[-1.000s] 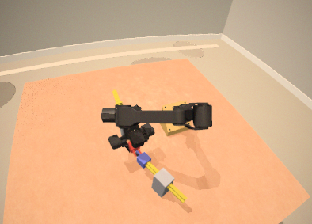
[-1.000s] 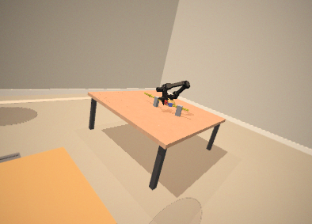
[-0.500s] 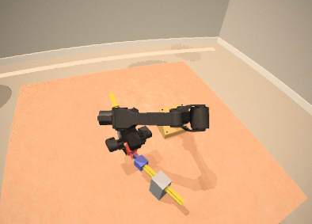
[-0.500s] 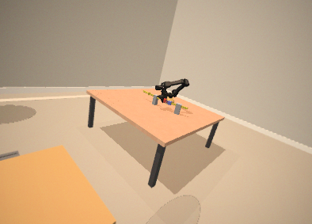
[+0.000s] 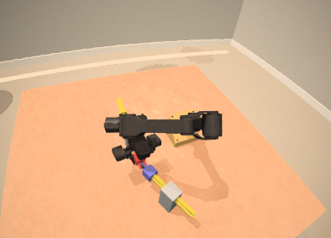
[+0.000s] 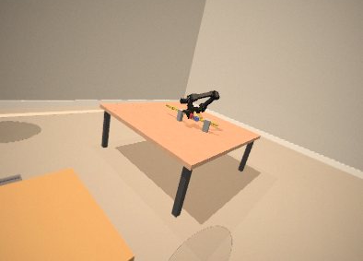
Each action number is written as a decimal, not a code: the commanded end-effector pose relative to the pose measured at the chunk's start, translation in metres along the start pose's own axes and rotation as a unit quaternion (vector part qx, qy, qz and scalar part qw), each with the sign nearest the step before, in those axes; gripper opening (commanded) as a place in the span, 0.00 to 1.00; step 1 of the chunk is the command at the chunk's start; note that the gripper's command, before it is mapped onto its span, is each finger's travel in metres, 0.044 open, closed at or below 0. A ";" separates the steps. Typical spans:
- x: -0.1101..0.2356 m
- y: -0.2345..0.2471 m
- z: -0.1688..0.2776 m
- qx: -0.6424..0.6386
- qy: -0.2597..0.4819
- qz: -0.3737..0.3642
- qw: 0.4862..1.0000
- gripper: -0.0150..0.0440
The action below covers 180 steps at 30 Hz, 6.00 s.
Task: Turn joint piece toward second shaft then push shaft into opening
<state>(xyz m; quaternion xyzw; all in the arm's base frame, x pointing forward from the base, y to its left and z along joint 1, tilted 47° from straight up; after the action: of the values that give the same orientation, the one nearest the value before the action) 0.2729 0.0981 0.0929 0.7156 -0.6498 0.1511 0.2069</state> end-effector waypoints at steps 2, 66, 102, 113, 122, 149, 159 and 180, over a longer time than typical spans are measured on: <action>0.000 0.000 0.000 -0.001 -0.002 0.000 1.000 0.25; 0.000 0.000 0.000 -0.001 -0.002 0.000 1.000 0.25; 0.000 0.000 0.000 -0.001 -0.002 0.000 1.000 0.25; 0.000 0.000 0.000 -0.001 -0.002 0.000 1.000 0.25; 0.000 0.000 0.000 -0.001 -0.002 0.000 1.000 0.25; 0.000 0.000 0.000 -0.001 -0.002 0.000 1.000 0.25; 0.000 0.000 0.000 0.000 0.000 0.000 1.000 0.25; 0.000 0.000 0.000 0.000 0.000 0.000 1.000 0.90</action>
<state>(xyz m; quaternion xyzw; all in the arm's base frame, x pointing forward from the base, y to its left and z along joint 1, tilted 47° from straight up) 0.2728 0.0981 0.0929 0.7157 -0.6498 0.1509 0.2070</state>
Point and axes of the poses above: the point midway between the two fingers, 35 mm back from their tips, its own x axis back along the fingers, its own y axis across the jaws, z = x × y, the point moved 1 cm from there along x, back along the fingers, and after that the axes turned 13 degrees about -x, right-handed, at the moved point
